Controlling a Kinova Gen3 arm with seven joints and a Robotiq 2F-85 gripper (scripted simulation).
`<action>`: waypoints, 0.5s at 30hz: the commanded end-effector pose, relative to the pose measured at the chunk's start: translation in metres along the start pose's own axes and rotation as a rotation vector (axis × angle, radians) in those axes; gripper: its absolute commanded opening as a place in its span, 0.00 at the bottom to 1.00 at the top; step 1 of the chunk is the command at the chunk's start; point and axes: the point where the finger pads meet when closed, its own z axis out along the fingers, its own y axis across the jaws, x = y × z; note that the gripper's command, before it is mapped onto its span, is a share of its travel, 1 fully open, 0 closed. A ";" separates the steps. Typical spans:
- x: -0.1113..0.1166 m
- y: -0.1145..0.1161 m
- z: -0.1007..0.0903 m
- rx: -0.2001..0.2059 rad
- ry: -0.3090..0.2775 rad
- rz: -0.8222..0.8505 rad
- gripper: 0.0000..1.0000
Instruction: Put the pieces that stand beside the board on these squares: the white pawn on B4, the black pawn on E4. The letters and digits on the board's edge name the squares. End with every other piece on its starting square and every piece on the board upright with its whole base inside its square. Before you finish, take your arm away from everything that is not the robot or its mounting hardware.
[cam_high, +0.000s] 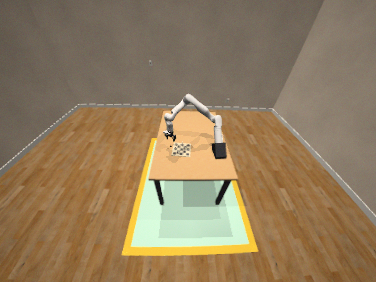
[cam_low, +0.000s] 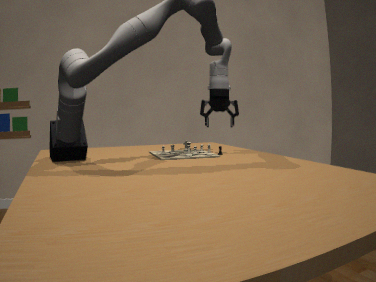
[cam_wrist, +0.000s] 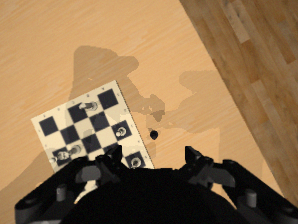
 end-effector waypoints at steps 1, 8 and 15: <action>0.000 0.001 -0.001 -0.001 0.002 -0.002 1.00; 0.000 0.001 -0.001 -0.001 0.002 -0.003 0.34; 0.000 0.001 -0.001 -0.001 0.002 -0.003 0.34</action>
